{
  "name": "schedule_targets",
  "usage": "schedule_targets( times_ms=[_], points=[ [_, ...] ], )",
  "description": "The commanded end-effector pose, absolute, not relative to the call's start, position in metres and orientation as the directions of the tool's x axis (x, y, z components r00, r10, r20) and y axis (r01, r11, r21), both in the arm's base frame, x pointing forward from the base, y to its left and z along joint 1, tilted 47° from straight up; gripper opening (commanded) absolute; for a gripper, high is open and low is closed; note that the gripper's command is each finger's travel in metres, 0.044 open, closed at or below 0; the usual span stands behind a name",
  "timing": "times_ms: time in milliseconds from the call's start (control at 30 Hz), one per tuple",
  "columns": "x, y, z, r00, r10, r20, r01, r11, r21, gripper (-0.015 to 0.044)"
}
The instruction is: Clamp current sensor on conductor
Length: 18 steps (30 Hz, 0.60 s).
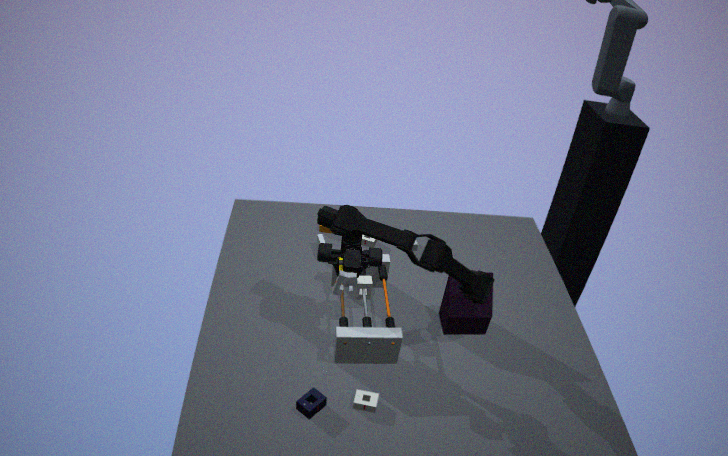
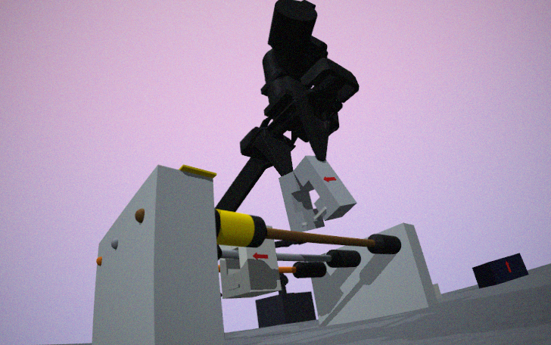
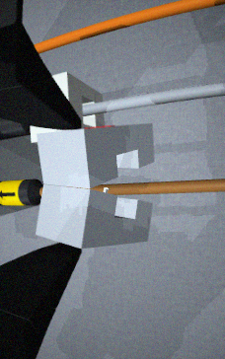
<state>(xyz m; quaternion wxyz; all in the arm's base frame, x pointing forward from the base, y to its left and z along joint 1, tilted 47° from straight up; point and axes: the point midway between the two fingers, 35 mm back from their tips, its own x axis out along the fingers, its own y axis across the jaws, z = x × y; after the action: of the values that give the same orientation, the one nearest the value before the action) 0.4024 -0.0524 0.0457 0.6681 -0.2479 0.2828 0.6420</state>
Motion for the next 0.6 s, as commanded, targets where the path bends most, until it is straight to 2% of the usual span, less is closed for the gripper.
schedule_targets(
  times_ms=[0, 567],
  points=[
    [0.412, -0.048, 0.045, 0.017, 0.722, -0.691, -0.999, -0.007, -0.031, 0.0000],
    [0.415, -0.032, 0.030, 0.017, 0.722, -0.691, -0.999, -0.010, -0.035, 0.0000]
  ],
)
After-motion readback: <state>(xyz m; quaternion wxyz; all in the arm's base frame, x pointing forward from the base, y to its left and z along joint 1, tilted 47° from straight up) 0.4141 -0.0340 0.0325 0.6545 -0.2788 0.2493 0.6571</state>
